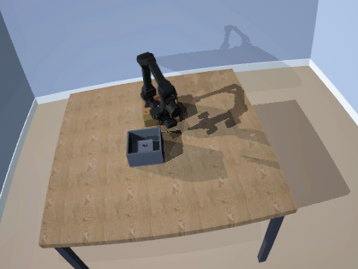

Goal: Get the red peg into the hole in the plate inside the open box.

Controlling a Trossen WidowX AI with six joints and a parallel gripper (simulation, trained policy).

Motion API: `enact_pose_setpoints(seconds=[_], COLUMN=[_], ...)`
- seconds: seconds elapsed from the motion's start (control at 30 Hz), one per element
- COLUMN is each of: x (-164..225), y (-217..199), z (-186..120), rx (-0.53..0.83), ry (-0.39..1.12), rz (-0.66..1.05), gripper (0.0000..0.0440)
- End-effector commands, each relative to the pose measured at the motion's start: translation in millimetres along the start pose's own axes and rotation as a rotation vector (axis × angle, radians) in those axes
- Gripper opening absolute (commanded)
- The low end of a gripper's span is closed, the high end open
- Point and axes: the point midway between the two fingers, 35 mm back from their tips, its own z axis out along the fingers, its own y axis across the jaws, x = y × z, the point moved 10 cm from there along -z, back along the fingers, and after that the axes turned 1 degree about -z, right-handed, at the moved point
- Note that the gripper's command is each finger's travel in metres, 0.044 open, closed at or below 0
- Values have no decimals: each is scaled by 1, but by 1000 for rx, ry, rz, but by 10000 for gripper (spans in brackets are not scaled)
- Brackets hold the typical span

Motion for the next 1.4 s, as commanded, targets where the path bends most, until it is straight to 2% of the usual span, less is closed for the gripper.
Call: enact_pose_setpoints(seconds=[0.0,0.67,1.07,1.13,1.27,1.37], x=[-20,-118,-144,-145,-147,-152], y=[4,4,5,6,7,10], z=[2,37,78,85,98,102], rx=[-4,-41,-89,-92,-96,-115], ry=[-5,48,114,128,159,175], rz=[30,83,4,-12,-27,-37], gripper=[0,0,1,21,109,127])
